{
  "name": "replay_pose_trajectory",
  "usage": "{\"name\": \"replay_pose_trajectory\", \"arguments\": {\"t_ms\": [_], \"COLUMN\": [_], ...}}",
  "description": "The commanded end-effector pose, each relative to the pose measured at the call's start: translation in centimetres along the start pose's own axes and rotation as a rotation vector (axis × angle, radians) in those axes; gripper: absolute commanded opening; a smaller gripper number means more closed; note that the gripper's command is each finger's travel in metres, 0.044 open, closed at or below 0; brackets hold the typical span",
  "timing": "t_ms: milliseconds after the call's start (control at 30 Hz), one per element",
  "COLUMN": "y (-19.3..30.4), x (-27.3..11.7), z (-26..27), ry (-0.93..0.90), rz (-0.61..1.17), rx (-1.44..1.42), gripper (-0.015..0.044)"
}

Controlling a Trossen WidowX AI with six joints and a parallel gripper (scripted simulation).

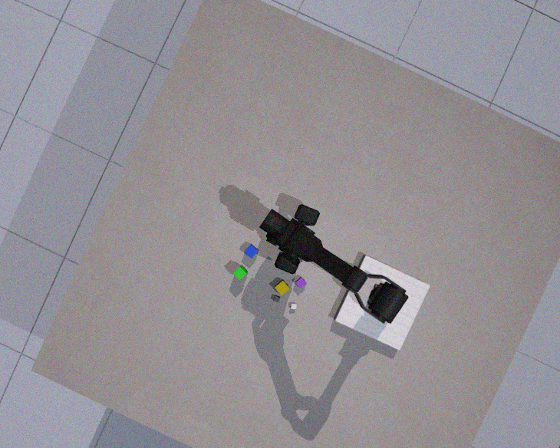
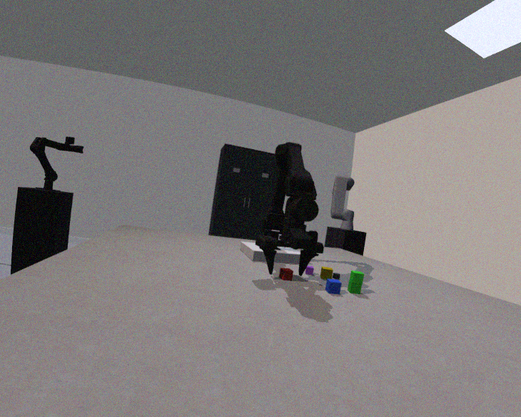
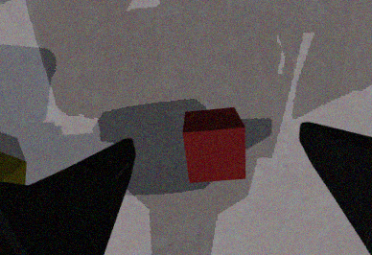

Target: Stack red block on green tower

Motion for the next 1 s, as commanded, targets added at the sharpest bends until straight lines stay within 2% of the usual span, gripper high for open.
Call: {"name": "replay_pose_trajectory", "arguments": {"t_ms": [0,400,833,967], "y": [0.11,0.11,0.11,0.11], "x": [0.35,0.25,0.25,0.25], "z": [0.06,0.06,0.06,0.06], "ry": [-0.006,-0.006,-0.006,-0.006], "rz": [0.008,0.008,0.008,0.008], "rx": [0.005,0.005,0.005,0.005], "gripper": [0.044,0.044,0.0099,0.0072]}}
Point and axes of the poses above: the point midway between the two fingers, 35 mm back from their tips, its own x axis out along the fingers, its own z axis across the jaws, y = z × x, the point moved 4 cm from there along -x, back along the fingers, and after that the axes turned 12 degrees about x, right-handed, at the moved point
